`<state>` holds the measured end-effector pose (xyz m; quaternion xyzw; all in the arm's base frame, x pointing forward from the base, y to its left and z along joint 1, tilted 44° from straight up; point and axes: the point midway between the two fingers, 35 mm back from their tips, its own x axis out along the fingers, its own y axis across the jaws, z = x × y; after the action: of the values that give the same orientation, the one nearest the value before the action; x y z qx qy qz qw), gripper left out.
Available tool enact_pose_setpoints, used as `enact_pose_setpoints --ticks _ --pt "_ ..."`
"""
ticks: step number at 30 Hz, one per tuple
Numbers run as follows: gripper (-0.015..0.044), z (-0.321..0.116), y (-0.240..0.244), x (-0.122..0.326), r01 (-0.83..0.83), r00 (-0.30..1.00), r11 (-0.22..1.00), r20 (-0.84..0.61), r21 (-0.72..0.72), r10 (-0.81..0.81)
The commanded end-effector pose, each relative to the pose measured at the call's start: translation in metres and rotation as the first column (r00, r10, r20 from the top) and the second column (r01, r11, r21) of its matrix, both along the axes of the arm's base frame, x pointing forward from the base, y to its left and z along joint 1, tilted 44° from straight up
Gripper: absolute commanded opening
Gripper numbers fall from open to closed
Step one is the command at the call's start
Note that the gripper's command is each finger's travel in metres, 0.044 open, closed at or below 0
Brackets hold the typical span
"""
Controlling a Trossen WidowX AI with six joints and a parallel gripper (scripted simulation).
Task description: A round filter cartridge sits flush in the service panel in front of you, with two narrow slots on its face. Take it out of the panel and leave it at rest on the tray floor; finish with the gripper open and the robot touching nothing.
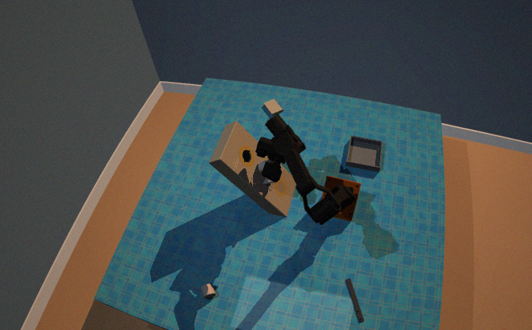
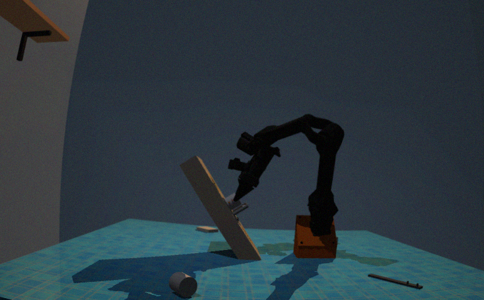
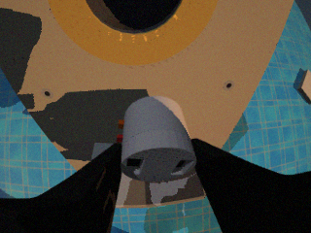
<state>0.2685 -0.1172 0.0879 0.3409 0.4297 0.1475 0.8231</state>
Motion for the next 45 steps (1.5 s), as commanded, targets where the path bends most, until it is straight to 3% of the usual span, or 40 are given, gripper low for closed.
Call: enact_pose_setpoints --ticks 1,22,41,45 --pt "0.0000 0.009 -0.007 0.006 0.001 1.000 1.000 0.010 0.001 -0.001" --pt "0.0000 0.064 -0.060 -0.044 0.001 1.000 1.000 0.006 0.000 -0.001" --pt "0.0000 -0.003 -0.118 -0.040 0.001 1.000 1.000 0.008 -0.005 -0.001" --pt "0.0000 0.001 -0.115 -0.043 0.022 1.000 1.000 -0.020 0.007 -0.022"
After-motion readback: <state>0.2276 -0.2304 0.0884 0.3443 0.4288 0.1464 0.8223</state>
